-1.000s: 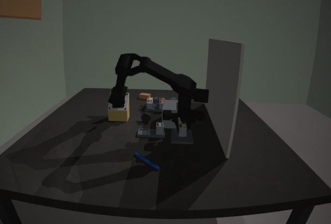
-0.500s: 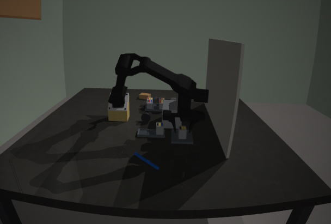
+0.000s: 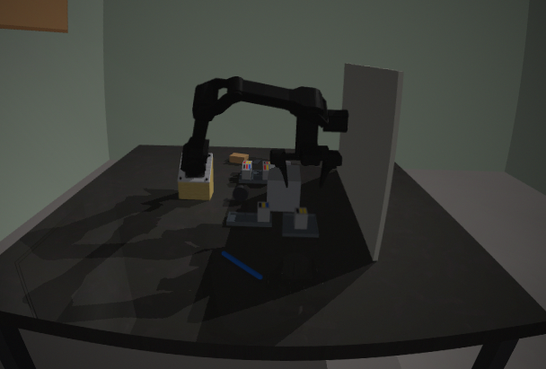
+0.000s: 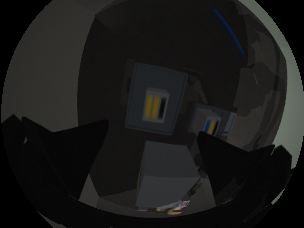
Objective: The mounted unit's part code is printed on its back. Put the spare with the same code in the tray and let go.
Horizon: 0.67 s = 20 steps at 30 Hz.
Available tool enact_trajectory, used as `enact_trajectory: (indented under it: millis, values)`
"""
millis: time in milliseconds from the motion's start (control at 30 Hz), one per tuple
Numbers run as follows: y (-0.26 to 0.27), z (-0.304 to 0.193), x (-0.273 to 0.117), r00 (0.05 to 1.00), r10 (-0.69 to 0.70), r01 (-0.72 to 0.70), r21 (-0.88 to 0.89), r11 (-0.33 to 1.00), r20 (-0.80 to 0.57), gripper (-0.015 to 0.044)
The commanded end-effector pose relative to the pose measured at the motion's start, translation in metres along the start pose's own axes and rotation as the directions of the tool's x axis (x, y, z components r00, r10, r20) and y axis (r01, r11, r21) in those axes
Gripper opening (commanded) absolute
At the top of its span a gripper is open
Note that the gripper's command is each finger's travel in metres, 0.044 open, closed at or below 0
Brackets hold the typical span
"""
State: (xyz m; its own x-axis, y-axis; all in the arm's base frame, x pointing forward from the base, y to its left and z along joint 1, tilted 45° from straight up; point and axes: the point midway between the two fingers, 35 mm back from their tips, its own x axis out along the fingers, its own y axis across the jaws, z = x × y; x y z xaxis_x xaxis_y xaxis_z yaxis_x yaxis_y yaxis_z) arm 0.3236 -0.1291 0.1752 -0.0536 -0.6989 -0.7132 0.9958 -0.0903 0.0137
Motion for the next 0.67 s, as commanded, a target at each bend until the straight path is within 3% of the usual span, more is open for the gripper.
enact_trajectory:
  millis: [0,633]
  values:
    - [-0.0032,0.0025,-0.0158,1.000,-0.005,0.005,0.006,1.000,0.007,0.0440]
    - [-0.0018,0.0004,-0.0111,1.000,-0.001,0.001,-0.001,1.000,0.002,0.0440]
